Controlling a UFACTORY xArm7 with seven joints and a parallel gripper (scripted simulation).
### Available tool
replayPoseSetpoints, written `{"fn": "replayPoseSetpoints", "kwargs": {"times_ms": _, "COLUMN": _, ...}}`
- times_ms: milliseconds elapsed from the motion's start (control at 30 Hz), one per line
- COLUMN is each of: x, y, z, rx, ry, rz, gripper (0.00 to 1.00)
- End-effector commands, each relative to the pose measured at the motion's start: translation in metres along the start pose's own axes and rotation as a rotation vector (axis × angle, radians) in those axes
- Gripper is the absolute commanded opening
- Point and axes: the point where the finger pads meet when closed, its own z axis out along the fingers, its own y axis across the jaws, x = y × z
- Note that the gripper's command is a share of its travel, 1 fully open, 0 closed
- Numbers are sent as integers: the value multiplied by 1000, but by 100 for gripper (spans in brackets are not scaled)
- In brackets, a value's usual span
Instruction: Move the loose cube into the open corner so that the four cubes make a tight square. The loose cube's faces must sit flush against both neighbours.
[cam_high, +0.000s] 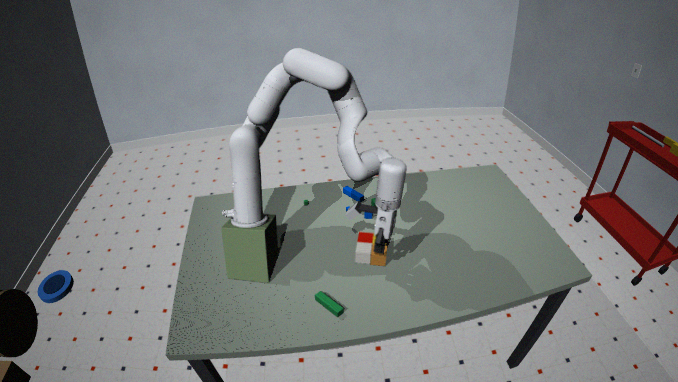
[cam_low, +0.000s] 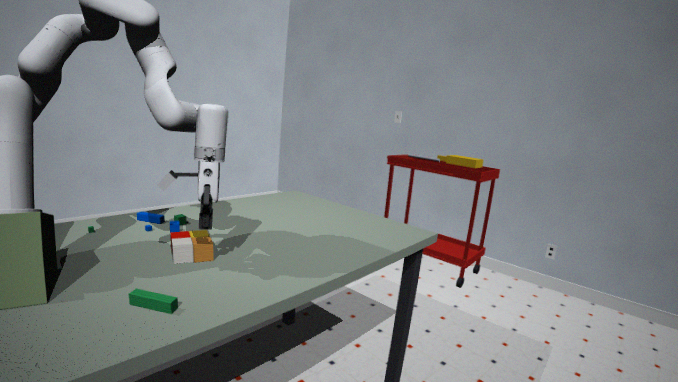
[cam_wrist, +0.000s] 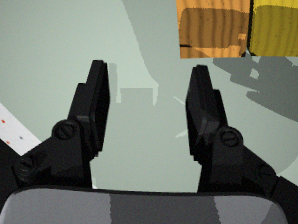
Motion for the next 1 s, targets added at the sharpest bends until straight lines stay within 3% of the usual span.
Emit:
{"fn": "replayPoseSetpoints", "kwargs": {"times_ms": 0, "x": 7, "y": -9, "z": -1, "rx": -17, "ry": -24, "rz": -277, "gripper": 50}}
{"fn": "replayPoseSetpoints", "kwargs": {"times_ms": 267, "x": 18, "y": -18, "z": -2, "rx": 8, "ry": -20, "rz": -670, "gripper": 50}}
{"fn": "replayPoseSetpoints", "kwargs": {"times_ms": 333, "x": 18, "y": -18, "z": -2, "rx": 8, "ry": -20, "rz": -670, "gripper": 50}}
{"fn": "replayPoseSetpoints", "kwargs": {"times_ms": 367, "x": 19, "y": -19, "z": -2, "rx": 12, "ry": -20, "rz": -815, "gripper": 50}}
{"fn": "replayPoseSetpoints", "kwargs": {"times_ms": 833, "x": 27, "y": -25, "z": -4, "rx": 26, "ry": -35, "rz": -1471, "gripper": 50}}
{"fn": "replayPoseSetpoints", "kwargs": {"times_ms": 900, "x": 27, "y": -25, "z": -4, "rx": 26, "ry": -35, "rz": -1471, "gripper": 50}}
{"fn": "replayPoseSetpoints", "kwargs": {"times_ms": 967, "x": 27, "y": -25, "z": -4, "rx": 15, "ry": -59, "rz": -1646, "gripper": 50}}
